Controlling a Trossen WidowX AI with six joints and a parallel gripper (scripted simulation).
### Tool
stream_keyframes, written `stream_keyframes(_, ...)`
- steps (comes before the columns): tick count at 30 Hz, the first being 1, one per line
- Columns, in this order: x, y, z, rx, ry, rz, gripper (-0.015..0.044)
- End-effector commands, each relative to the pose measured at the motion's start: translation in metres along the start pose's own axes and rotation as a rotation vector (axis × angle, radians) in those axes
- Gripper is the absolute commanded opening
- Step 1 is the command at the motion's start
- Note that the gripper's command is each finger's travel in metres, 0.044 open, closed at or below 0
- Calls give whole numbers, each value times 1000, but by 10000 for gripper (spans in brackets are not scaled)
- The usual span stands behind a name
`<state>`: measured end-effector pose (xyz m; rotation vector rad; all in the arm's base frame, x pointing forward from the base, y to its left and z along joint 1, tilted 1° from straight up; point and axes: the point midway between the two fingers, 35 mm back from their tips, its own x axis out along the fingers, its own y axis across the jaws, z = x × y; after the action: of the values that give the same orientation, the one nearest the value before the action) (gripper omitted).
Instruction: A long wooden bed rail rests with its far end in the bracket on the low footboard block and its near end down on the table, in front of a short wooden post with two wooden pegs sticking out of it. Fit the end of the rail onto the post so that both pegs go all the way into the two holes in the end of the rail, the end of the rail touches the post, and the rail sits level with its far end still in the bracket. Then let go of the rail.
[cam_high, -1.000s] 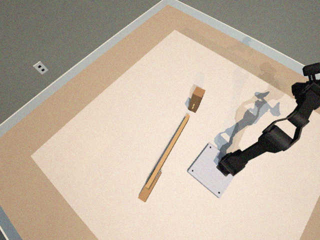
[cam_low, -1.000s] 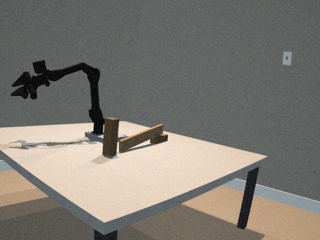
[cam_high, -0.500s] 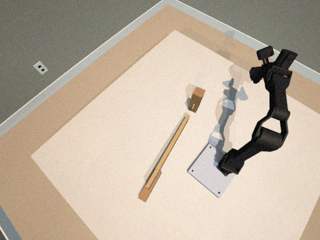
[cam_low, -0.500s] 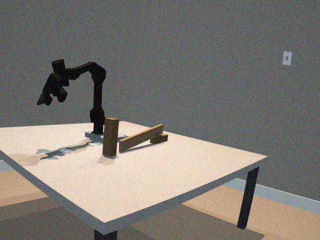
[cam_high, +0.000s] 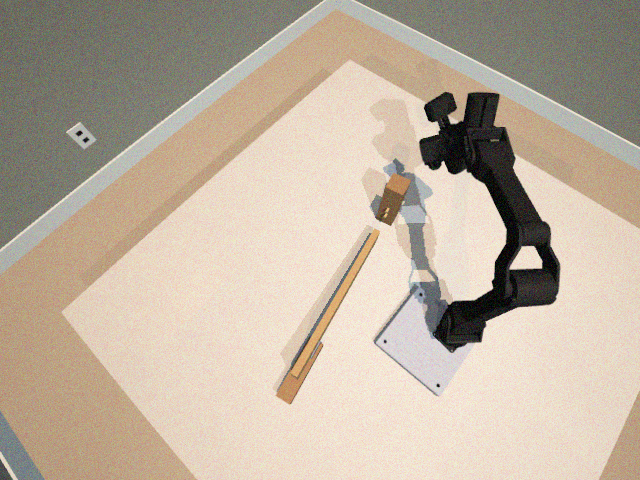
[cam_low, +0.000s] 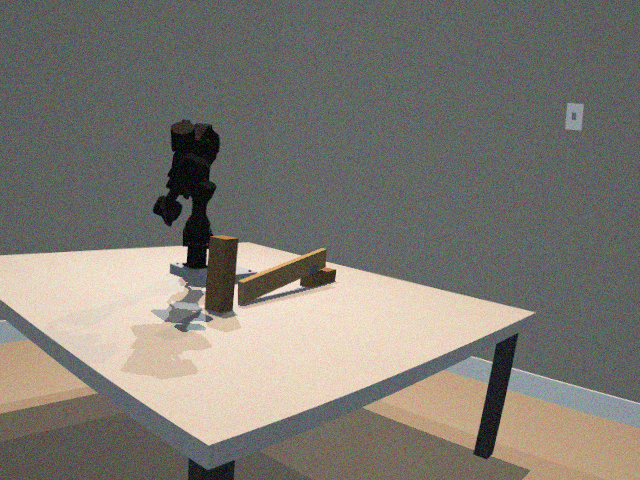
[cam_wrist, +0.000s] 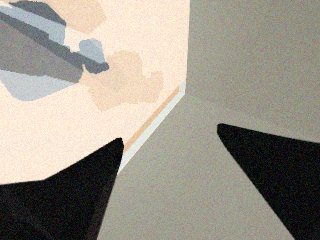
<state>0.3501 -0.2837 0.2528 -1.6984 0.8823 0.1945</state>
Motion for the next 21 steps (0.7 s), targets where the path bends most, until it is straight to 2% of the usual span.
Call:
stream_keyframes(1,-5,-13,48,2,-104,-5,440)
stream_keyframes(12,-38,-27,200,-47,-433,29,440)
stream_keyframes(21,-58,42,275,-163,-555,357,440)
